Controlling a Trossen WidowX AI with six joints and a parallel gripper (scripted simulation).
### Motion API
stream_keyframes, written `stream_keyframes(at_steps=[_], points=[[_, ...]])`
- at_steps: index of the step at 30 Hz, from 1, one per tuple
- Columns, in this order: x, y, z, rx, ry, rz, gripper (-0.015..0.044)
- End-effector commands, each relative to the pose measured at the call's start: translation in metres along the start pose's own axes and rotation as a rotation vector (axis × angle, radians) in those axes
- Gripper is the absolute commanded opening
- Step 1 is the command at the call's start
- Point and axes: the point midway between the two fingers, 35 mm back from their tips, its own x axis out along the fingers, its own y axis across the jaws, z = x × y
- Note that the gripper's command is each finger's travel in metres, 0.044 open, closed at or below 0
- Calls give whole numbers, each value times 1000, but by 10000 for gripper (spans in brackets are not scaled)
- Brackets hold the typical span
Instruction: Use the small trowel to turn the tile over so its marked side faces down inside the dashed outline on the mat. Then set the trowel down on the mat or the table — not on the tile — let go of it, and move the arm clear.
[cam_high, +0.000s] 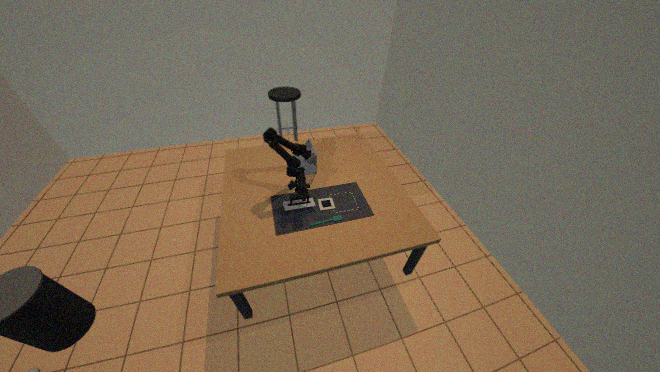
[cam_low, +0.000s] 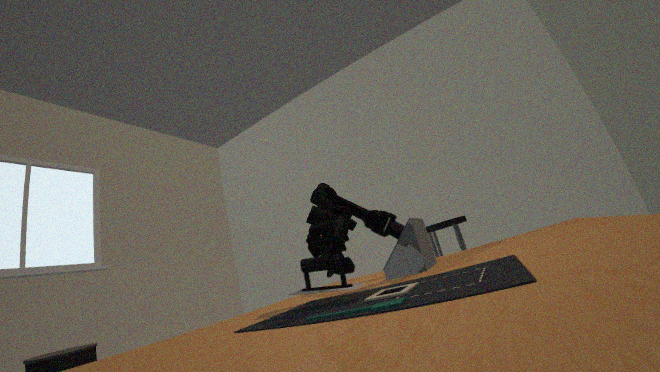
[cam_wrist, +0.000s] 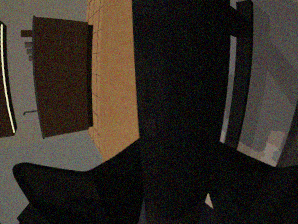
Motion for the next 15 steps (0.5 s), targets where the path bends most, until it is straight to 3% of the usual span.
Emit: stream_keyframes(at_steps=[1, 15], points=[[-5, 6, -9, 49, -57, 20, 0], [-2, 1, -14, 70, -80, 23, 0]])
